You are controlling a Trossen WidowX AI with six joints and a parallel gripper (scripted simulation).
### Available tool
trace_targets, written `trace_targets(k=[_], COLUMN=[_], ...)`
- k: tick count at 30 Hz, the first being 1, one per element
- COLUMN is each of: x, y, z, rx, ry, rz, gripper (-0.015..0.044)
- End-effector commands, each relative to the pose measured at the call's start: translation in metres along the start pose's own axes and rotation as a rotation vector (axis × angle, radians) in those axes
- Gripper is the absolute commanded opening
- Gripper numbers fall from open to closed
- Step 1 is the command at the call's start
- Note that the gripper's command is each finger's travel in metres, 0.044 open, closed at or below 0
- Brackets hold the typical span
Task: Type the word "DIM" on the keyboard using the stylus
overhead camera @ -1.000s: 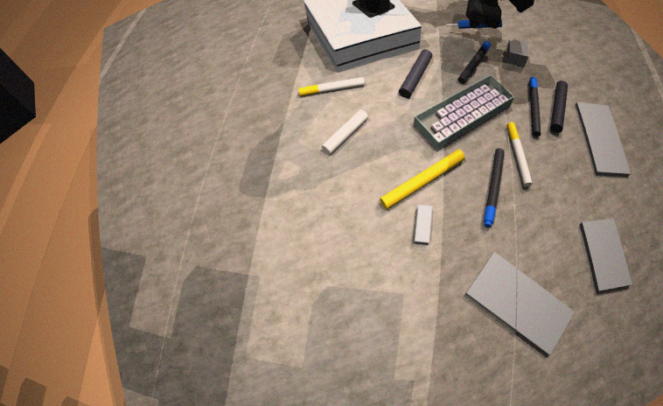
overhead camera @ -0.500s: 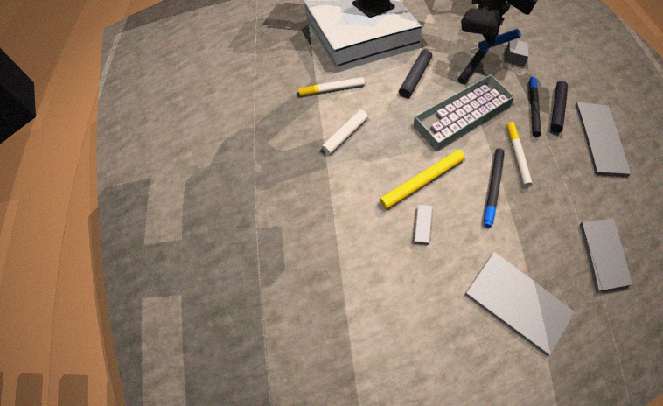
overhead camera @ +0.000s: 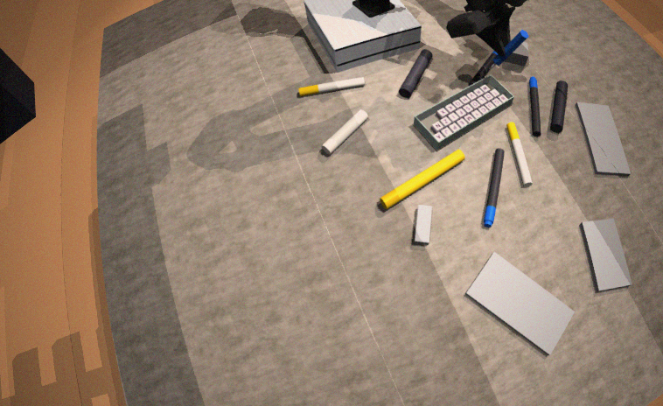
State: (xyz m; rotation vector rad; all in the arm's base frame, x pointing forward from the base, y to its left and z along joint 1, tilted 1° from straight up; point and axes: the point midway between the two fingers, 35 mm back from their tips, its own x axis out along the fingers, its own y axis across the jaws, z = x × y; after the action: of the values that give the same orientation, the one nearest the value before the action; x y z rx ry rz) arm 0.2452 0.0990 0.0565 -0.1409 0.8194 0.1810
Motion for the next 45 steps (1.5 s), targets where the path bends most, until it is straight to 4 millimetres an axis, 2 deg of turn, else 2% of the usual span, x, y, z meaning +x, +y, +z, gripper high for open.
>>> trace_targets(k=[1, 10, 17, 29, 34, 37, 45], x=[-0.003, -0.018, -0.016, 0.005, 0.007, 0.008, 0.010], y=[-0.016, -0.050, -0.051, -0.049, -0.049, -0.049, -0.050], z=[0.006, 0.022, 0.021, 0.001, -0.002, -0.003, -0.004], rx=[0.061, 0.188, 0.191, 0.191, 0.191, 0.191, 0.191], ry=[-0.097, -0.328, -0.332, -0.331, -0.331, -0.331, -0.331], rz=[-0.044, -0.138, -0.140, -0.140, -0.140, -0.141, -0.141], gripper=[0.0000, 0.0000, 0.0000, 0.0000, 0.0000, 0.0079, 0.0081])
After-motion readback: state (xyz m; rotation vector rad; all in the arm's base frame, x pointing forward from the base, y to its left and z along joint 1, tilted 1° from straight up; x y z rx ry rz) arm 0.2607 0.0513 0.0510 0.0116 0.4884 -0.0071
